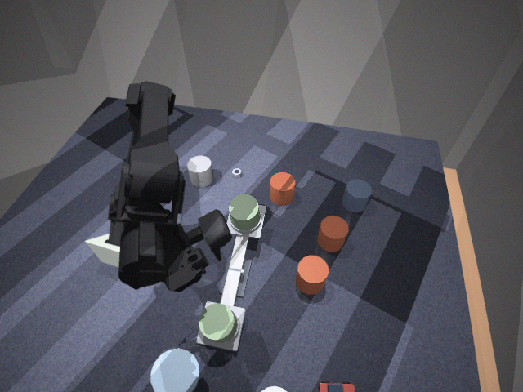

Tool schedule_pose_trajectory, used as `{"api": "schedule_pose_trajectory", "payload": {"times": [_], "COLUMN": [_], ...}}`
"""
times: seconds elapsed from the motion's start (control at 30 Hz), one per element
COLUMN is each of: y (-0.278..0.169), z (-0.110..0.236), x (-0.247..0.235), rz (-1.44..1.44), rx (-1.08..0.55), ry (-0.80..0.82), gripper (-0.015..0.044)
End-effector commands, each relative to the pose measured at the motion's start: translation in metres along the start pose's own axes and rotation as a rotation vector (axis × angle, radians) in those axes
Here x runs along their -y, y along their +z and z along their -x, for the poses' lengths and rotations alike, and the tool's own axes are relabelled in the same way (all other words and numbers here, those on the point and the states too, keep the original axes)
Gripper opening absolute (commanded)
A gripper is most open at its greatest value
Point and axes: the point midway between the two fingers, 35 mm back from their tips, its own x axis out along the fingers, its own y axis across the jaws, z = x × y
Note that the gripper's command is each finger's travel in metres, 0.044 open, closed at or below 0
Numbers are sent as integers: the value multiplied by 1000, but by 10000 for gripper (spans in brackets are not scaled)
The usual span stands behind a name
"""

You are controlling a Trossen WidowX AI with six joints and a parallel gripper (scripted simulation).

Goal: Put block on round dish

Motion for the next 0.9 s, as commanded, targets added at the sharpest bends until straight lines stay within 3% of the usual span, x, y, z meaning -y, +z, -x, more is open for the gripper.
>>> {"api": "schedule_pose_trajectory", "payload": {"times": [0.0, 0.5, 0.87], "y": [14, 60, 61], "z": [-12, -67, -81], "x": [1, 2, 5], "rz": [-121, -554, -572], "rx": [-22, -29, -26], "ry": [-57, -277, -287], "gripper": [440, 440, 440]}}
